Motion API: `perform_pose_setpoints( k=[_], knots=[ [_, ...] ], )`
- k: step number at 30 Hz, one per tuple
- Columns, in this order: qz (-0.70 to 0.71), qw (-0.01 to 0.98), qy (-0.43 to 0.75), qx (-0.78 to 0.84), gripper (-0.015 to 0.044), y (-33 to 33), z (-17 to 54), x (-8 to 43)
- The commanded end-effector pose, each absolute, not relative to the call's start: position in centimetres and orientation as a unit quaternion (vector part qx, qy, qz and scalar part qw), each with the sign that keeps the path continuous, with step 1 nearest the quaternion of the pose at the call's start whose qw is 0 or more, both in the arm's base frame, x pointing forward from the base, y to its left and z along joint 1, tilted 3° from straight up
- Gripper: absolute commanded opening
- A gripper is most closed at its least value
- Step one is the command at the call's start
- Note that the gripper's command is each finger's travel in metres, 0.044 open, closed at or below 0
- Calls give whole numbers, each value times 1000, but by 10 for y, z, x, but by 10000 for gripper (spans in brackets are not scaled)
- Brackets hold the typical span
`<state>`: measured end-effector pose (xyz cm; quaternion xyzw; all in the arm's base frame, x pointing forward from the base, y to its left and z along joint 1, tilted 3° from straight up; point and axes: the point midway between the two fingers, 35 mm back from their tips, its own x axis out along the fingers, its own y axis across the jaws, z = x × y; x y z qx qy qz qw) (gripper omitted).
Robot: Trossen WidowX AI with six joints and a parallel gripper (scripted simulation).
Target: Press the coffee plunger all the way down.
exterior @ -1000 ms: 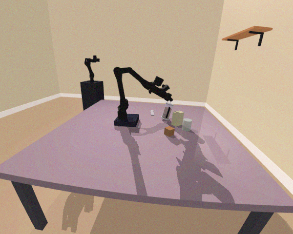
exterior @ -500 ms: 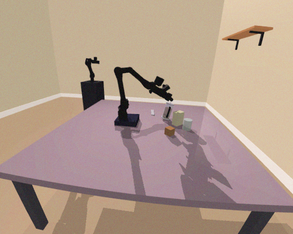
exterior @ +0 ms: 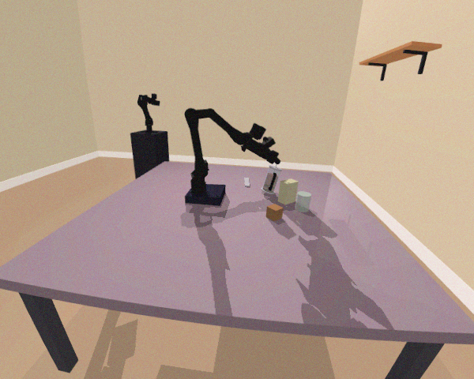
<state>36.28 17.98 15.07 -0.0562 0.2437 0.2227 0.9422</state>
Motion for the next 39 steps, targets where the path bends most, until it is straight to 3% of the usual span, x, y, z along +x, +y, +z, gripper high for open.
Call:
perform_pose_setpoints(
  k=[1,39],
  knots=[
    [221,939,258,-58,123,180,141,363],
    [221,939,258,-58,123,181,142,366]
  ],
)
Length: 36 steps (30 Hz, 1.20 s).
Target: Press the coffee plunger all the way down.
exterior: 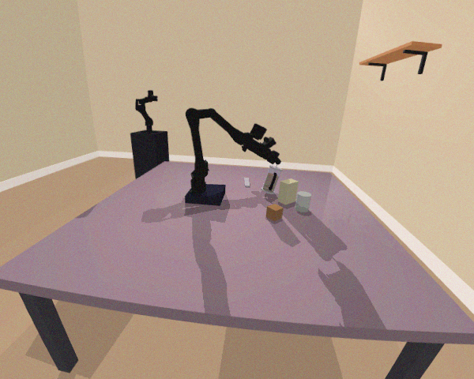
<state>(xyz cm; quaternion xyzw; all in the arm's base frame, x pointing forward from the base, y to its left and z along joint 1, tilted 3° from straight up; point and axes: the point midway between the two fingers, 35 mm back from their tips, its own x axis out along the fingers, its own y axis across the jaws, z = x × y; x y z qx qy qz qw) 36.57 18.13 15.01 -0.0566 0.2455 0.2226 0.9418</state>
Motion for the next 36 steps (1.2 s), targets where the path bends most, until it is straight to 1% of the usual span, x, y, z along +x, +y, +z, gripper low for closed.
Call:
perform_pose_setpoints(
  k=[1,36],
  knots=[
    [221,939,258,-58,123,181,142,366],
    [223,941,247,-57,123,183,150,368]
  ],
)
